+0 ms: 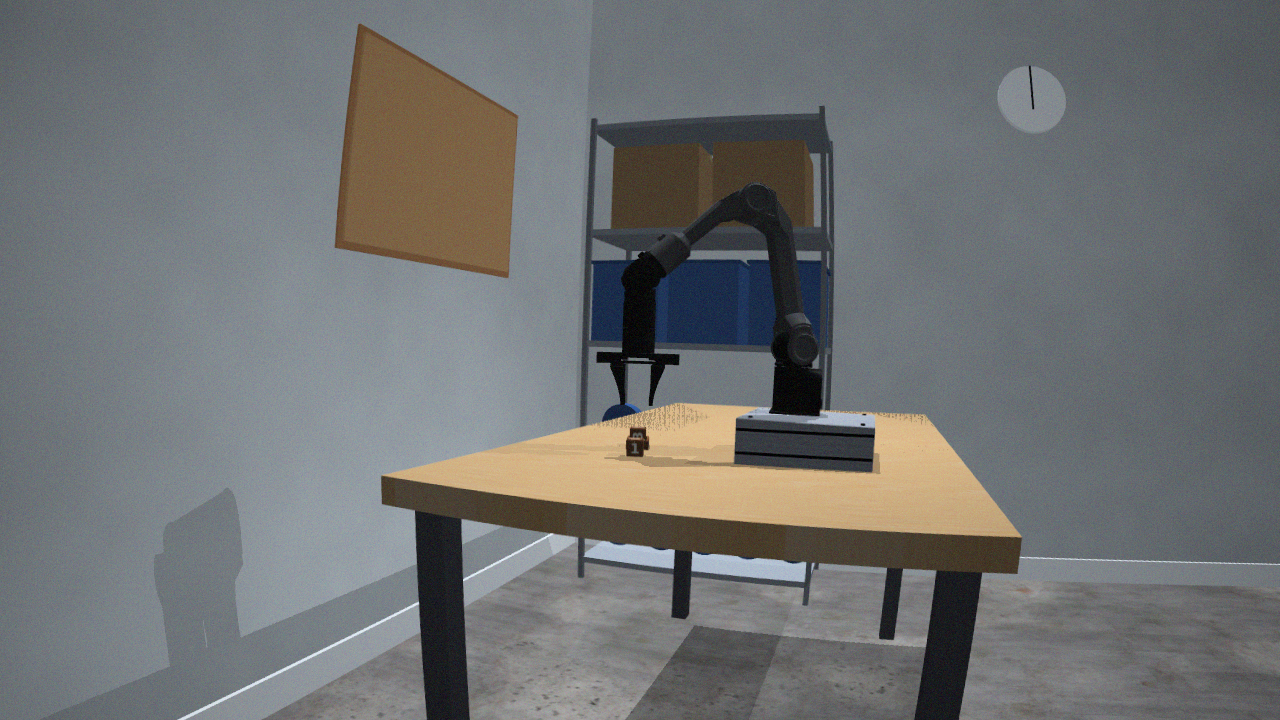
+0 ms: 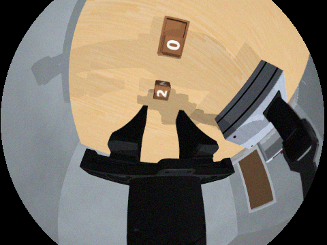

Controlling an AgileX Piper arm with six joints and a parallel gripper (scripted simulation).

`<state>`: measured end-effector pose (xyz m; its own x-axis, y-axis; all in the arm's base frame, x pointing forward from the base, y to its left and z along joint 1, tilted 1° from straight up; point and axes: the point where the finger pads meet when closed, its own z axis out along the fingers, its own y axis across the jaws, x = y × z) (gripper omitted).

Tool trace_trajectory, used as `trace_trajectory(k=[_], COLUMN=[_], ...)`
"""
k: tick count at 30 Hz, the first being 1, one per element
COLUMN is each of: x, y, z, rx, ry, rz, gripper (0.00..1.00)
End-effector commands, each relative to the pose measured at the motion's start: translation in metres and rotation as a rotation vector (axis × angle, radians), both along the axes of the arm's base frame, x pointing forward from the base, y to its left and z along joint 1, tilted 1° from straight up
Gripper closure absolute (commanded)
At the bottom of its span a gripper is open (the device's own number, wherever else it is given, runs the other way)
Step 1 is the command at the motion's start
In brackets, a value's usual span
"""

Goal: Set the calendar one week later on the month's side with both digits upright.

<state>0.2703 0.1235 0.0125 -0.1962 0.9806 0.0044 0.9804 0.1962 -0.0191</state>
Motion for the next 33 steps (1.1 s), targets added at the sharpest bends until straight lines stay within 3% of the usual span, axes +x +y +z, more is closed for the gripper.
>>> trace_trajectory(k=[1, 33], x=[-0.0002, -0.0005], y=[-0.0002, -0.0003], z=[-0.0005, -0.0035], rx=[-0.001, -0.002], ry=[0.000, 0.001], rz=[0.002, 0.002], gripper=[0.39, 0.39])
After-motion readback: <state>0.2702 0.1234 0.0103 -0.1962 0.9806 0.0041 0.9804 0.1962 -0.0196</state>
